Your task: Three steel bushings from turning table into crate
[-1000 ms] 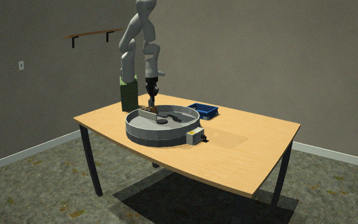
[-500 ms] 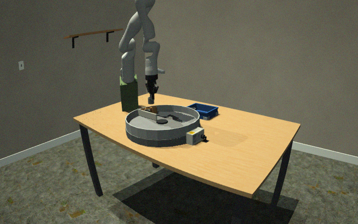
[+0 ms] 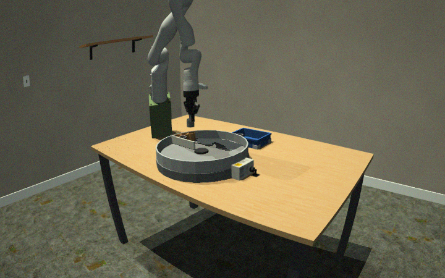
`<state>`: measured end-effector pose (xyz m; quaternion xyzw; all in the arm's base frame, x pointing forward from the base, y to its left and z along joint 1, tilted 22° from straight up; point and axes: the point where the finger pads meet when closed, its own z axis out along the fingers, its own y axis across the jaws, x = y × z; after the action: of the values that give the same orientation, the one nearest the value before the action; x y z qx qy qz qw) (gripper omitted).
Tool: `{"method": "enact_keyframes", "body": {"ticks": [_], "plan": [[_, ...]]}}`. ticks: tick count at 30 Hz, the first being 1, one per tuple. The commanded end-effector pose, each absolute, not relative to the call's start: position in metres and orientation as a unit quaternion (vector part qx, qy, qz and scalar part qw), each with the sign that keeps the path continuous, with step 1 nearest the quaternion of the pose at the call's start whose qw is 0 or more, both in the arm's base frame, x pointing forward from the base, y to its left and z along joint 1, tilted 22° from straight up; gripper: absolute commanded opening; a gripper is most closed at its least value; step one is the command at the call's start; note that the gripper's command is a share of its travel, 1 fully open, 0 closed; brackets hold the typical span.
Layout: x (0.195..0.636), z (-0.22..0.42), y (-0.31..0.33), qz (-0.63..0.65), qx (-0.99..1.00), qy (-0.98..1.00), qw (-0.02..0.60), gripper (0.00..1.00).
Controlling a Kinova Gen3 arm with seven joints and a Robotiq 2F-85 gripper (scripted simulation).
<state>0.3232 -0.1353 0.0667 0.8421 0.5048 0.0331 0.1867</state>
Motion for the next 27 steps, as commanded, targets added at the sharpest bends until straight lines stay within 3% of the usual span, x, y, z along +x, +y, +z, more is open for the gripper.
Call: {"method": "enact_keyframes", "body": {"ticks": [1,14,19,27], "plan": [[0.348,0.066,-0.109,0.035,0.834,0.519,0.185,0.0],[0.356,0.066,-0.101,0.035,0.834,0.519,0.185,0.0],[0.395,0.066,-0.063,0.035,0.834,0.519,0.185,0.0],[0.395,0.066,-0.063,0.035,0.834,0.519,0.185,0.0]]}}
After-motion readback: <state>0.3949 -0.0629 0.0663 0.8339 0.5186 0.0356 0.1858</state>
